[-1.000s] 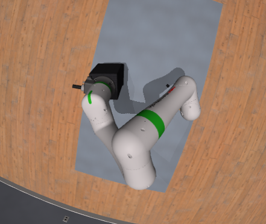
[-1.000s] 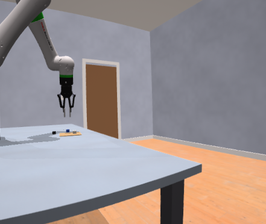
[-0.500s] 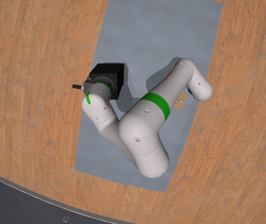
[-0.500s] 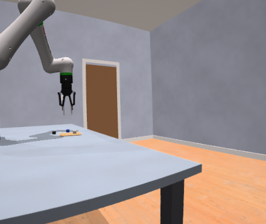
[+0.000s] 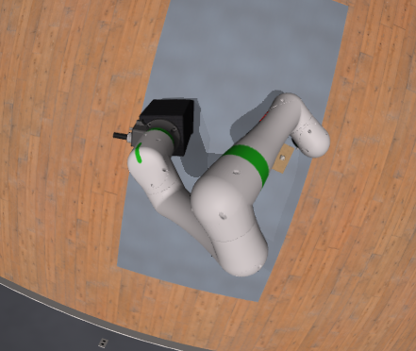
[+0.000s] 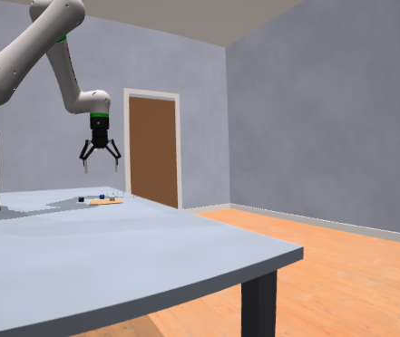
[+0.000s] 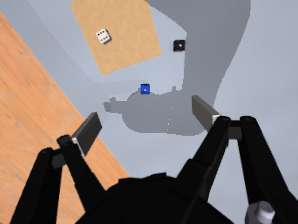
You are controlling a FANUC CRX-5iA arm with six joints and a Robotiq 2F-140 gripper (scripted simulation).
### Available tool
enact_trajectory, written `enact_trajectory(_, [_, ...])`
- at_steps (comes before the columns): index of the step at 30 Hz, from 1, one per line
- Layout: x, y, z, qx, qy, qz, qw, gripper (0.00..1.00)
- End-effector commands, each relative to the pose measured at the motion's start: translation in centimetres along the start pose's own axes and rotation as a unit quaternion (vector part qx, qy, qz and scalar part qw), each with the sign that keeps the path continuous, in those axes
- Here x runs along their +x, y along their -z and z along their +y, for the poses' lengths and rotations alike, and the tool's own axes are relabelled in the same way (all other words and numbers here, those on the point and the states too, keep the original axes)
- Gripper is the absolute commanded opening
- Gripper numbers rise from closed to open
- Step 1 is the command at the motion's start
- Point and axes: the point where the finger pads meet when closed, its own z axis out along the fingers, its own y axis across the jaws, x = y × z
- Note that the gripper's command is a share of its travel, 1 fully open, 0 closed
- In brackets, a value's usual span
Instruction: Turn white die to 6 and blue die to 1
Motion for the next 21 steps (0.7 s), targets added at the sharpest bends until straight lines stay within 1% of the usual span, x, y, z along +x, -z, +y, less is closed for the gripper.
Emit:
enact_trajectory(1, [0.53,-2.37,0.23,-0.005,-0.016,-0.001,1.0,1.0])
enact_trajectory(4, [0.55,-2.42,0.24,-0.005,-0.017,-0.001,1.0,1.0])
enact_trajectory(5, [0.55,-2.42,0.24,-0.005,-0.017,-0.001,1.0,0.21])
enact_trajectory(21, [0.55,-2.42,0.24,-0.005,-0.017,-0.001,1.0,0.21])
